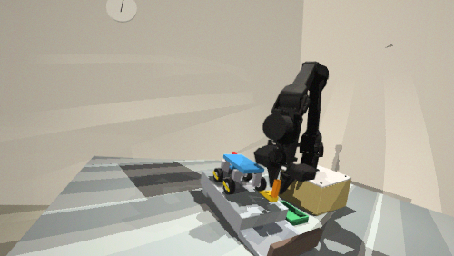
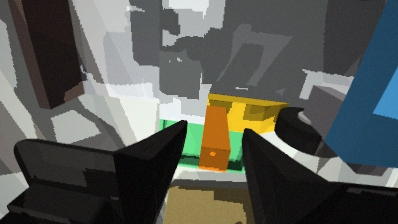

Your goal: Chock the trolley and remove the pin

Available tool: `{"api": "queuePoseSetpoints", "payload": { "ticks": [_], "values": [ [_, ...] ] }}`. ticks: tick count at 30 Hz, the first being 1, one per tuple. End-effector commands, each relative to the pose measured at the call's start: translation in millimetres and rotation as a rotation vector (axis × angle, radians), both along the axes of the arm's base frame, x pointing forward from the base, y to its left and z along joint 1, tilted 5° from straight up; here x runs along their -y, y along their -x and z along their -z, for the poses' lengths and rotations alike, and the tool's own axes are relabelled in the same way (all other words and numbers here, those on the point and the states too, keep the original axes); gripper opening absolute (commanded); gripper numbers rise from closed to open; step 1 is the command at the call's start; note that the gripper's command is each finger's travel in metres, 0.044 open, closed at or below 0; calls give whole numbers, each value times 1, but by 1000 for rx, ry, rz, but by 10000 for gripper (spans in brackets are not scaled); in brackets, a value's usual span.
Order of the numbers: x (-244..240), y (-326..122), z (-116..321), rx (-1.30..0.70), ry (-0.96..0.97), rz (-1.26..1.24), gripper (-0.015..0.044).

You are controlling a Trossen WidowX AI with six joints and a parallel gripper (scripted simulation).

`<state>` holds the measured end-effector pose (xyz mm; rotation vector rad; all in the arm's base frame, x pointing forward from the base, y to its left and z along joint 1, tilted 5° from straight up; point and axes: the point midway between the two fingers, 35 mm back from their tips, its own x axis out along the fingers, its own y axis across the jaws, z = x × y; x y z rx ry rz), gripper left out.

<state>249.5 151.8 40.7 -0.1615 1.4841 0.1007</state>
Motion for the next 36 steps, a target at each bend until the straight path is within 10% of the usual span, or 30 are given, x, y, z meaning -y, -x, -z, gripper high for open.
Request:
{"api": "queuePoseSetpoints", "payload": {
  "ticks": [1,15,19,23,36],
  "values": [
    [-1,1,-17,16,-4,3,190],
    [-2,4,-55,16,-4,3,190],
    [-3,3,-47,9,-4,-1,295],
    [0,-4,-57,41,-8,-78,190],
    [36,-31,-78,84,77,-472,190]
  ]
}}
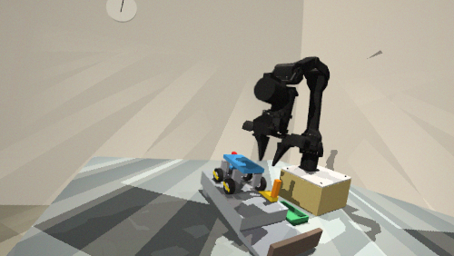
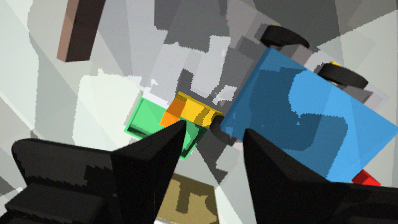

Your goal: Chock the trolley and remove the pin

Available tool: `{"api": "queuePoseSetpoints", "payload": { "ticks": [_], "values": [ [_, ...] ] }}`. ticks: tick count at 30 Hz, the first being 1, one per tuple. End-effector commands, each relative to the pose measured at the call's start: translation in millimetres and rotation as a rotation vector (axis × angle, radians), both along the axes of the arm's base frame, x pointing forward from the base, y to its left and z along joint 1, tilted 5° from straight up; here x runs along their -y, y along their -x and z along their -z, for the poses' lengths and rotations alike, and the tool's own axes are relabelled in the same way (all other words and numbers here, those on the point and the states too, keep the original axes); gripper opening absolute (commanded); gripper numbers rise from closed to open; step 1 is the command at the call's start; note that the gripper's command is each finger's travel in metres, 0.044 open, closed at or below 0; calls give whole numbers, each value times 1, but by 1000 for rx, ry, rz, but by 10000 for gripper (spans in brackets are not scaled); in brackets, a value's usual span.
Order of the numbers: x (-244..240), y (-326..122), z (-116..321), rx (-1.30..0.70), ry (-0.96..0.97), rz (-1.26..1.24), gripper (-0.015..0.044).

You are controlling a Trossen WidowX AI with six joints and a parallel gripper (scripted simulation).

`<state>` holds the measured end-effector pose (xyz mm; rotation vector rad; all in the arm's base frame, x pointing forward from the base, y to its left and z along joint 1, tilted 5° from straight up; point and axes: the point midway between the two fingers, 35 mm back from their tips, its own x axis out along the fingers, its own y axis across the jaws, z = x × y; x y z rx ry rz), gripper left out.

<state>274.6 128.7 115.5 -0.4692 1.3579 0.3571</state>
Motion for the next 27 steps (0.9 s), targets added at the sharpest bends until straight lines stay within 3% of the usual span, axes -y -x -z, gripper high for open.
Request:
{"api": "queuePoseSetpoints", "payload": {
  "ticks": [1,27],
  "values": [
    [17,-8,-3,1,52,-134,190],
    [132,-35,-15,-154,341,-1030,190]
  ]
}}
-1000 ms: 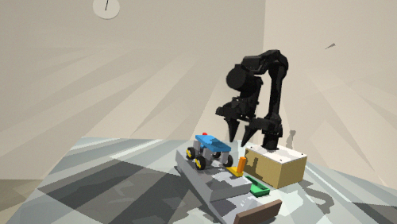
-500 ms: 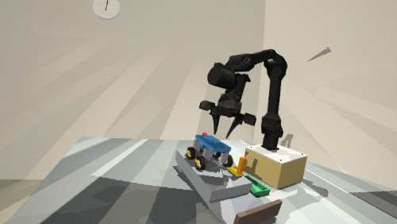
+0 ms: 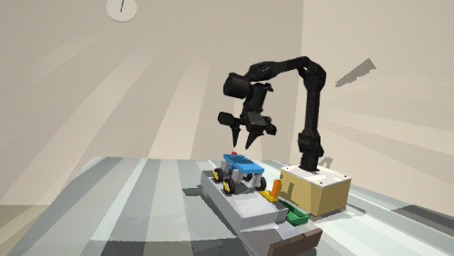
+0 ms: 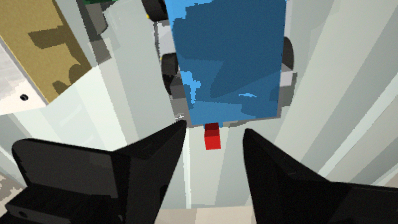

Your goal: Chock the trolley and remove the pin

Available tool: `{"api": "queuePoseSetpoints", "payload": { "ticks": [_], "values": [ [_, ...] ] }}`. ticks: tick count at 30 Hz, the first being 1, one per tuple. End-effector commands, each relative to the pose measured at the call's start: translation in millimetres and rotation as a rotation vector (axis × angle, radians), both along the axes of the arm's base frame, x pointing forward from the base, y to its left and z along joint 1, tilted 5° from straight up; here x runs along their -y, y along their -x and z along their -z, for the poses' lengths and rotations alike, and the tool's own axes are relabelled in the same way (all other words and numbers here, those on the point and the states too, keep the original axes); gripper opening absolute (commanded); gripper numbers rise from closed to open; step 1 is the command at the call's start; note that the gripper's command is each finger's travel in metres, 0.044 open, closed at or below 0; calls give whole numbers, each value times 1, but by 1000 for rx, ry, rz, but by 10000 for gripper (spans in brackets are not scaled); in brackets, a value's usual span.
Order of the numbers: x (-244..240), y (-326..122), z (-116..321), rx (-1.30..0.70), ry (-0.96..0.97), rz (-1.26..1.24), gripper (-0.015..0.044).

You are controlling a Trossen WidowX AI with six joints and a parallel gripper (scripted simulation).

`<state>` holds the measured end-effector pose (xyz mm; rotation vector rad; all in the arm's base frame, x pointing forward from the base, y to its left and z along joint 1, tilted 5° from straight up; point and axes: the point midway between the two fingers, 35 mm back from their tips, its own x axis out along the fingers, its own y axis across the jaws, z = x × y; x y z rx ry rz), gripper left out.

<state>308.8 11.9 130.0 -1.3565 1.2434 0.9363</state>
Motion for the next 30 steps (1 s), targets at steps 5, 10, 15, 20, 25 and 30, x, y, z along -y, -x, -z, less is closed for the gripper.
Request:
{"api": "queuePoseSetpoints", "payload": {
  "ticks": [5,10,15,20,25,30],
  "values": [
    [31,-1,-2,-75,76,-222,190],
    [31,-1,-2,-75,76,-222,190],
    [31,-2,1,-75,77,-222,190],
    [33,-3,9,-75,77,-222,190],
    [35,-4,16,-75,77,-222,190],
    [37,-5,24,-75,77,-222,190]
  ]
}}
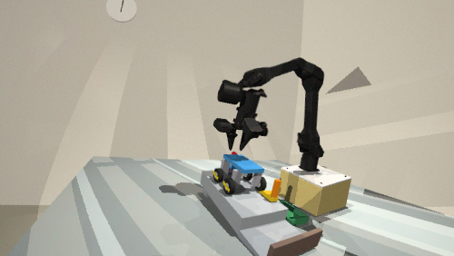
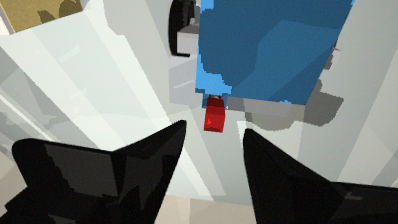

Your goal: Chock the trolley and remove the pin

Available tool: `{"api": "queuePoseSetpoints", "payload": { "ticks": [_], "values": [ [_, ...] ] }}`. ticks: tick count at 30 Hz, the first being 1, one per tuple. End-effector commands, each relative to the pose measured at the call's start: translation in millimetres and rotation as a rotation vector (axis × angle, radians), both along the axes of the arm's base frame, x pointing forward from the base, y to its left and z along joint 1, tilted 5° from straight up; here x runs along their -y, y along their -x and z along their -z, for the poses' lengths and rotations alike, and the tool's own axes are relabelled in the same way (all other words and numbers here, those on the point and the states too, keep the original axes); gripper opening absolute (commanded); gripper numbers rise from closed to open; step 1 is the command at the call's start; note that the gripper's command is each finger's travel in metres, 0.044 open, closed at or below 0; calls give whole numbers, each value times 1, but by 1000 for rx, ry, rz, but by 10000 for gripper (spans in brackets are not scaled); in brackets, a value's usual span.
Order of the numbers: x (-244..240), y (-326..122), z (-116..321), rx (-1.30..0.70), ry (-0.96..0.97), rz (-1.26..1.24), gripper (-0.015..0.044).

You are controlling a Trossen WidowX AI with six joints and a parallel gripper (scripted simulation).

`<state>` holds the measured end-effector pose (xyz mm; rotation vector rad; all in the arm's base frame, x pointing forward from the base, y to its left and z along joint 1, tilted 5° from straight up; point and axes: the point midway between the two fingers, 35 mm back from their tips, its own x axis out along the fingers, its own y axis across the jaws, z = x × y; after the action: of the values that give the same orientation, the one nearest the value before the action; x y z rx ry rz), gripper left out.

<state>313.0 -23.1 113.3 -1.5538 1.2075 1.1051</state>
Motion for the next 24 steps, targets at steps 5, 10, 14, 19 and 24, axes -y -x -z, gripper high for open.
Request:
{"api": "queuePoseSetpoints", "payload": {
  "ticks": [5,10,14,19,24],
  "values": [
    [2,-1,10,-7,3,-3,190],
    [3,-1,12,-7,4,-3,190],
    [4,-2,18,-7,4,-3,190],
    [6,-4,25,-7,4,-3,190],
    [8,-5,32,-7,4,-3,190]
  ]
}}
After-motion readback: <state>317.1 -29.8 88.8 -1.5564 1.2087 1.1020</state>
